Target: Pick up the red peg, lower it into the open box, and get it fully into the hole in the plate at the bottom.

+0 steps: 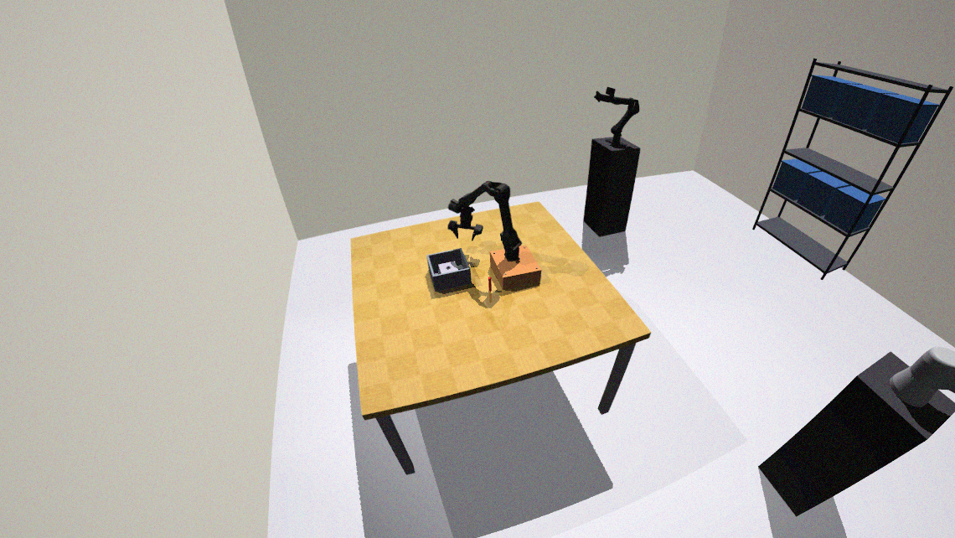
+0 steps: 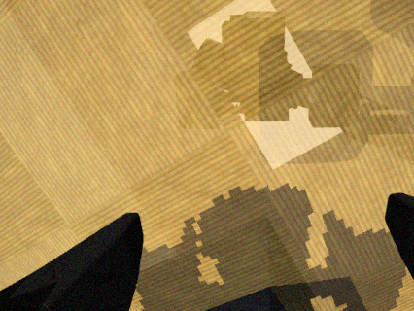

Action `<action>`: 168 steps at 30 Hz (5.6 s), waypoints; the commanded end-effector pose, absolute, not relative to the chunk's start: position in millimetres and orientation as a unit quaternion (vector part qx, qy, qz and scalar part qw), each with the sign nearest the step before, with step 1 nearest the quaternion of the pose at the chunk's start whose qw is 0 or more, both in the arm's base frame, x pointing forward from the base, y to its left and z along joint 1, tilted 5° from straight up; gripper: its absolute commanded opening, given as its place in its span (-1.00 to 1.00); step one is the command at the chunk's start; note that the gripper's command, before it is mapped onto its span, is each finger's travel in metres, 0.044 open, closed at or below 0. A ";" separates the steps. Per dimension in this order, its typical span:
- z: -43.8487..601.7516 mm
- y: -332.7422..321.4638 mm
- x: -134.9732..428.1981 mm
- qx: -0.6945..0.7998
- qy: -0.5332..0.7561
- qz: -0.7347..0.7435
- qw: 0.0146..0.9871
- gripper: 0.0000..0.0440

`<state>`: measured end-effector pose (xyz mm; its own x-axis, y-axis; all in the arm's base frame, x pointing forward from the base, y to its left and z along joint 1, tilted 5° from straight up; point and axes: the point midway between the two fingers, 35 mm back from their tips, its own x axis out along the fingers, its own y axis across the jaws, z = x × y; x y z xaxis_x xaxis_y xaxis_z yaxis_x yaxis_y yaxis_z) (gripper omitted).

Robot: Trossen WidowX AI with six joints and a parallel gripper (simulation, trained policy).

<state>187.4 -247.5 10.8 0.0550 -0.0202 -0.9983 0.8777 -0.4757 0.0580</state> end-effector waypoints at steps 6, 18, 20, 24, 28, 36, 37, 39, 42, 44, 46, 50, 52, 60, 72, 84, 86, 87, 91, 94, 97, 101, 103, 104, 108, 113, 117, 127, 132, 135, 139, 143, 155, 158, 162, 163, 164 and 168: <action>27.4 -239.1 215.6 0.587 0.379 -0.553 0.453 1.00; 71.6 -184.3 284.3 0.478 0.441 -0.471 0.596 1.00; 79.2 -169.4 294.5 0.458 0.452 -0.454 0.617 1.00; 93.4 -135.6 311.1 0.420 0.472 -0.419 0.652 1.00; 104.8 -98.3 320.2 0.386 0.494 -0.386 0.677 1.00; 118.2 -24.4 312.4 0.330 0.543 -0.338 0.694 1.00; 119.0 -16.1 309.1 0.325 0.549 -0.334 0.694 1.00; 120.3 -0.4 301.4 0.314 0.561 -0.330 0.691 1.00; 121.2 20.5 287.6 0.300 0.579 -0.327 0.684 1.00; 121.2 32.8 277.3 0.290 0.590 -0.328 0.678 1.00; 120.8 43.7 266.4 0.281 0.601 -0.330 0.671 1.00; 118.6 62.2 243.7 0.263 0.620 -0.339 0.657 1.00; 116.8 70.0 232.3 0.254 0.629 -0.344 0.649 1.00; 104.1 94.5 190.8 0.213 0.659 -0.363 0.624 1.00; 65.9 113.9 157.8 0.164 0.677 -0.367 0.616 1.00; 13.5 120.2 155.9 0.150 0.669 -0.340 0.643 1.00; 4.6 120.7 156.7 0.150 0.667 -0.334 0.649 1.00; 0.2 120.8 157.3 0.151 0.665 -0.331 0.652 1.00; -15.0 121.1 159.8 0.151 0.662 -0.320 0.661 1.00; -23.7 120.6 160.6 0.149 0.662 -0.314 0.664 0.90; -31.9 119.5 159.0 0.146 0.665 -0.313 0.662 0.56; -39.0 118.2 157.5 0.143 0.670 -0.318 0.656 0.08; -41.1 118.1 157.4 0.141 0.672 -0.321 0.652 -0.15; -41.9 118.1 157.3 0.141 0.673 -0.323 0.651 -0.27; -44.9 117.3 157.1 0.135 0.677 -0.330 0.644 -0.75; -38.3 114.1 165.7 0.125 0.669 -0.336 0.651 -1.00; -25.9 113.6 175.8 0.122 0.659 -0.337 0.661 -1.00; 14.9 107.9 201.4 0.125 0.633 -0.344 0.682 -1.00; 37.0 102.7 216.5 0.136 0.617 -0.352 0.691 -1.00; 49.1 98.0 226.2 0.146 0.605 -0.361 0.694 -1.00; 62.0 88.0 238.1 0.160 0.590 -0.377 0.695 -1.00; 70.1 74.7 250.8 0.177 0.575 -0.393 0.695 -1.00; 78.9 25.5 287.0 0.215 0.542 -0.430 0.689 -1.00; 76.9 11.9 295.1 0.220 0.539 -0.434 0.687 -1.00; 72.1 -5.6 305.4 0.226 0.537 -0.436 0.685 -1.00; 70.6 -9.8 307.8 0.227 0.538 -0.436 0.685 -1.00; 69.0 -13.8 310.2 0.228 0.538 -0.435 0.685 -1.00; 61.3 -28.0 318.9 0.233 0.544 -0.428 0.683 -1.00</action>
<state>310.1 -17.6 65.6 0.0352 -0.3493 -0.9364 0.8412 0.5162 -0.1609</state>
